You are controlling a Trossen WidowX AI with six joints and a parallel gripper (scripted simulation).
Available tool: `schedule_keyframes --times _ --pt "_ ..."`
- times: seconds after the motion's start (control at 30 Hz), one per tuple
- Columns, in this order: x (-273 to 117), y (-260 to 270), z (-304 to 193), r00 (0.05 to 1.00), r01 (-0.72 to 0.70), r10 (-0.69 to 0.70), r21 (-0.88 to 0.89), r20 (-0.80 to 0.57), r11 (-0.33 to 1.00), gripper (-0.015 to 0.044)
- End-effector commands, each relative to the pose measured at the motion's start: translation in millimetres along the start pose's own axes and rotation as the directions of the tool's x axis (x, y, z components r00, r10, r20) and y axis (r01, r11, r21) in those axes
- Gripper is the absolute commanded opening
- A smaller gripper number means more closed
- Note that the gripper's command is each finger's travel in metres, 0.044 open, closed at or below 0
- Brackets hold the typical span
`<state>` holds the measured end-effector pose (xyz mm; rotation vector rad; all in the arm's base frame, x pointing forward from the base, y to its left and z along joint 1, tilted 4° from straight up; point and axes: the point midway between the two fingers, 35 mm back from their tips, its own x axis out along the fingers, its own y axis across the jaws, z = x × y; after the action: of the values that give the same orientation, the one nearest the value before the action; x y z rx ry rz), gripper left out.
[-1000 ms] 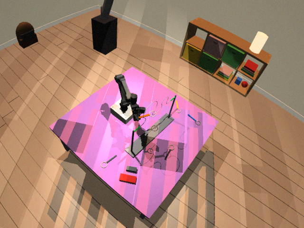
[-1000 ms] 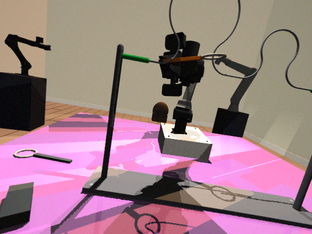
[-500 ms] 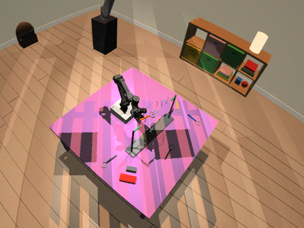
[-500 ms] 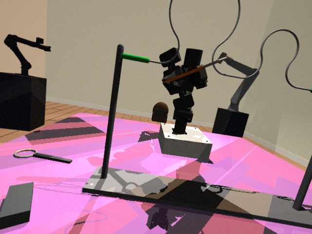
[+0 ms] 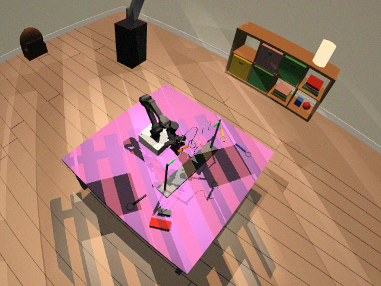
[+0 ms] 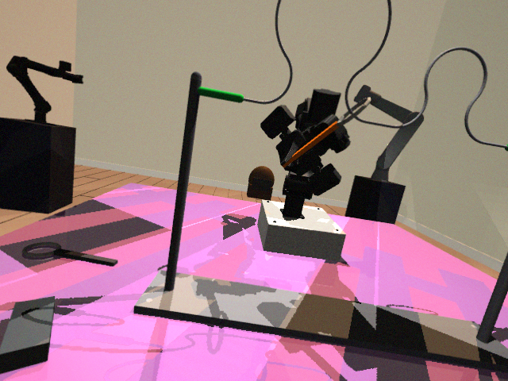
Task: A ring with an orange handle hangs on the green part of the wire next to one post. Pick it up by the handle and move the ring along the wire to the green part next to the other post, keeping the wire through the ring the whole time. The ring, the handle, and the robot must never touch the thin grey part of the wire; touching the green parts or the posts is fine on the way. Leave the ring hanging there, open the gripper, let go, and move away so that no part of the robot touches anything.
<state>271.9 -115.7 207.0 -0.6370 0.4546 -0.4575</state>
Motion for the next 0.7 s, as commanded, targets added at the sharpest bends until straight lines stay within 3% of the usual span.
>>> schedule_keyframes --times 0.0,0.67 --pt "-1.8 13.8 -1.4 0.999 -0.046 0.048 0.076 -0.014 0.996 -0.015" --pt "-19.6 73.4 15.0 0.964 -0.242 0.266 0.41 -0.001 0.879 -0.015"
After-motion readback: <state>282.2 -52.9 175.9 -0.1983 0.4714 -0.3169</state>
